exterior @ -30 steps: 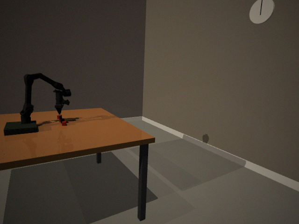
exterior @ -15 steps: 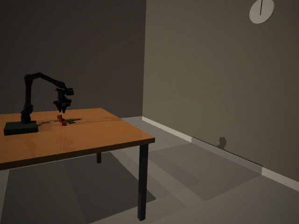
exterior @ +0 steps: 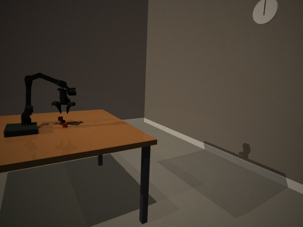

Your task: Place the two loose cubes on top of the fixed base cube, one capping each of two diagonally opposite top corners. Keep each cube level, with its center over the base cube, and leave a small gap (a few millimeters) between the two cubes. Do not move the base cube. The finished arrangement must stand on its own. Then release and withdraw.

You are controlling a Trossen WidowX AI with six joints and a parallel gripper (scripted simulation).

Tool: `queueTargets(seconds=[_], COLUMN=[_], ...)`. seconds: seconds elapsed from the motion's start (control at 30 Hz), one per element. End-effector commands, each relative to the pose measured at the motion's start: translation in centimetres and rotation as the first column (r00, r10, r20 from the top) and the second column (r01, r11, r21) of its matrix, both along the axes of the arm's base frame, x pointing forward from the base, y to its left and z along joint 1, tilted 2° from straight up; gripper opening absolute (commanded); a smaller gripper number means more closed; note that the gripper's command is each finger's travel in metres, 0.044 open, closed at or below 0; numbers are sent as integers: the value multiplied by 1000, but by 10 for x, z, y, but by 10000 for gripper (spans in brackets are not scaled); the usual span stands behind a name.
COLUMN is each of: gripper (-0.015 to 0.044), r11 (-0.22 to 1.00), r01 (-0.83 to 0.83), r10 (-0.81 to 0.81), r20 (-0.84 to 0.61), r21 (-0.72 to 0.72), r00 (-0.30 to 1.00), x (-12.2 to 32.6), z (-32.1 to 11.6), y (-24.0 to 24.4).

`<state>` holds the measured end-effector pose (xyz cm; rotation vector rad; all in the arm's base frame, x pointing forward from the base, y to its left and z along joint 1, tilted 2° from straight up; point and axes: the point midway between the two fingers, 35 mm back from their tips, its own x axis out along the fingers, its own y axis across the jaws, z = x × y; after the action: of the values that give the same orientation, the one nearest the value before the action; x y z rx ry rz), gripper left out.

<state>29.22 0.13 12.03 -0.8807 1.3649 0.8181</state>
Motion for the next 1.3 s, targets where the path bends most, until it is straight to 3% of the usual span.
queueTargets(seconds=[0.0,0.13,0.33,0.6,1.27], gripper=[265,265,265,265,265], r11=[984,960,960,960,960], r01=[-177,-280,-280,-280,-280], r10=[177,280,280,280,280], r20=[1,-1,-1,-1,-1], r21=[-5,-12,-12,-12,-12], r00=[984,960,960,960,960], x=[1,0,0,3,5], z=[7,10,8,-51,-80], y=[-13,-21,-21,-22,-22])
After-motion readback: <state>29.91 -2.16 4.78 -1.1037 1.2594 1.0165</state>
